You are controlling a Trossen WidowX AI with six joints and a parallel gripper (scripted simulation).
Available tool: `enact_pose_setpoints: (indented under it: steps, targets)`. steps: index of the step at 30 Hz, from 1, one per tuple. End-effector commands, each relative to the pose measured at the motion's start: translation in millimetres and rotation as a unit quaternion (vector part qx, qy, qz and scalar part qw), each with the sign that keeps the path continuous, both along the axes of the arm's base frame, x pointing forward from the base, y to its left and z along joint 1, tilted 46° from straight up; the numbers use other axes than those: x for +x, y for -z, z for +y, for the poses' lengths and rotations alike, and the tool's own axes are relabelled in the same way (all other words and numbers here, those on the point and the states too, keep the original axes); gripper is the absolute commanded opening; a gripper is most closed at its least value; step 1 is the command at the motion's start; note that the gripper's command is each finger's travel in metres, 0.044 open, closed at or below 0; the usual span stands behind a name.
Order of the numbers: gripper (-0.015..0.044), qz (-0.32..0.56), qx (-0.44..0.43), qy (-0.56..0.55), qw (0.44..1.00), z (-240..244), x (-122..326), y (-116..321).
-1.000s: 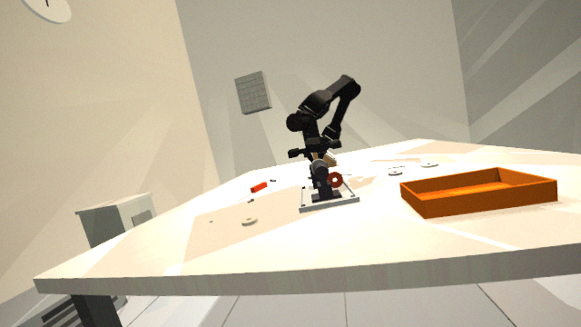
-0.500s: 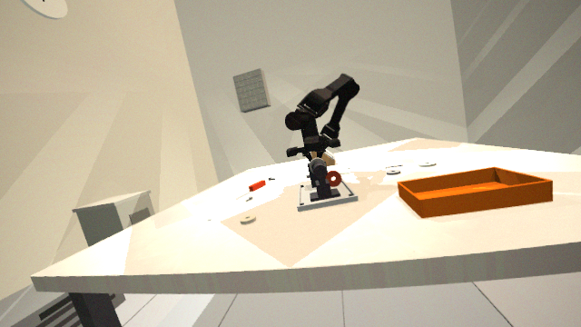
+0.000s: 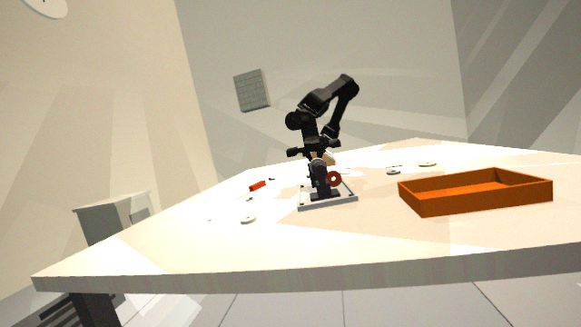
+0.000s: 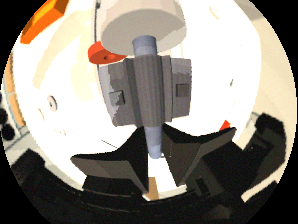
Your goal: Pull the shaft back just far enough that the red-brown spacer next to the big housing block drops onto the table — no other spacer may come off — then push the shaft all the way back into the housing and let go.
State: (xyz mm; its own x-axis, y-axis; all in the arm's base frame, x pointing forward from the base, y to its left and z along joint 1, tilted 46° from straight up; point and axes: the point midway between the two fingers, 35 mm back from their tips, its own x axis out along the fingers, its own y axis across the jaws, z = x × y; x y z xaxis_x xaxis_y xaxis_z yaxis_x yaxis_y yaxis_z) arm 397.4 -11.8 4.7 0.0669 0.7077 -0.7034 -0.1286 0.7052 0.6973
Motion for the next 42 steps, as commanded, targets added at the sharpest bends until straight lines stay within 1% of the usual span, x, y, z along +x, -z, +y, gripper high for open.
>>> enact_pose_setpoints:
  steps: [1,28,40,42]
  targets:
    - [0.0,-0.002,0.001,0.002,1.0,-0.6,4.5,-1.2]
    - [0.0,-0.003,0.001,0.002,1.0,-0.5,9.0,-1.8]
    - [0.0315,0.002,0.001,0.0,1.0,0.3,5.0,-0.9]
    - [0.0368,0.002,0.001,0.0,1.0,-5.2,5.1,-6.0]
